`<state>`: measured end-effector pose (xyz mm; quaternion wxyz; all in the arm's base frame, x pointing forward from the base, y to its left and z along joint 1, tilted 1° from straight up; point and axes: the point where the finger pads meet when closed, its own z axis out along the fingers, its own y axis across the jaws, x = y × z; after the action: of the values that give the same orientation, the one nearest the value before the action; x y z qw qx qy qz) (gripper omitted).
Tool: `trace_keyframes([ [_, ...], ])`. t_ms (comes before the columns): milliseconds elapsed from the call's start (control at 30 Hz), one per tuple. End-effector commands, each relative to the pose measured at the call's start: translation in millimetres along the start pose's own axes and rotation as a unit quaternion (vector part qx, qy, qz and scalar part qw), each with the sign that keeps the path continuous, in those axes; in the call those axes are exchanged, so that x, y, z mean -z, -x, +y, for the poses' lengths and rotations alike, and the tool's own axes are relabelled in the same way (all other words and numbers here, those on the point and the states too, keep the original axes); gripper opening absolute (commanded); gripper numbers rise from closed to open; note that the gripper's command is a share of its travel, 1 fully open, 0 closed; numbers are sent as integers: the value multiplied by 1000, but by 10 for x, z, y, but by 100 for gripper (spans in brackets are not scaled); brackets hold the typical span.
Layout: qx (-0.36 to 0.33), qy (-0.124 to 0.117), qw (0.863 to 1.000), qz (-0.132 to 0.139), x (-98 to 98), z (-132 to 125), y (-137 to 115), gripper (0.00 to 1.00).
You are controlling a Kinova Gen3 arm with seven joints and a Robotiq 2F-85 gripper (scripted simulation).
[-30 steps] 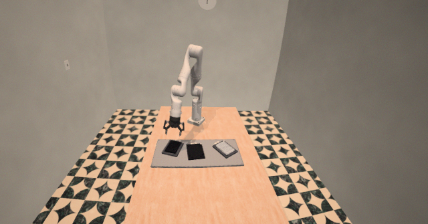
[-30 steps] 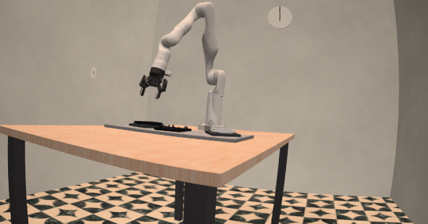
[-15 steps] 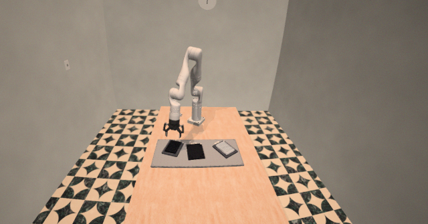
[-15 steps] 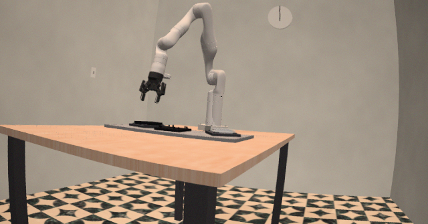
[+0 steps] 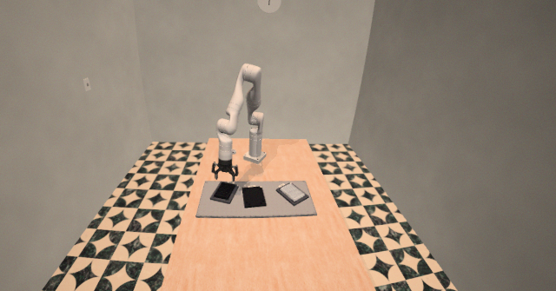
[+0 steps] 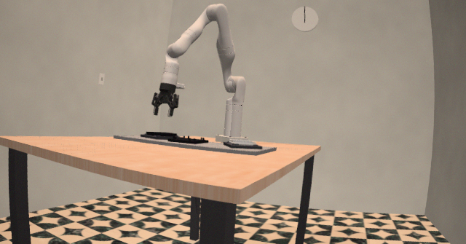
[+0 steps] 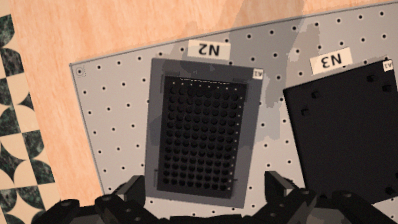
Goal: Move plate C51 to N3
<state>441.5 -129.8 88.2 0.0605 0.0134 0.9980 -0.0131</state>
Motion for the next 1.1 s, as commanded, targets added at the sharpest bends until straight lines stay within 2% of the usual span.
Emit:
trace_keyframes([
  [0, -9, 2, 1000, 10, -75, -24, -26, 100],
  [367, -44, 11, 998, 37, -226, -48, -94, 100],
  [433, -71, 19, 996, 57, -287, -57, -122, 100],
  [500, -71, 19, 996, 57, -344, -66, -148, 100],
  [1067, -71, 19, 996, 57, -343, -66, -147, 100],
])
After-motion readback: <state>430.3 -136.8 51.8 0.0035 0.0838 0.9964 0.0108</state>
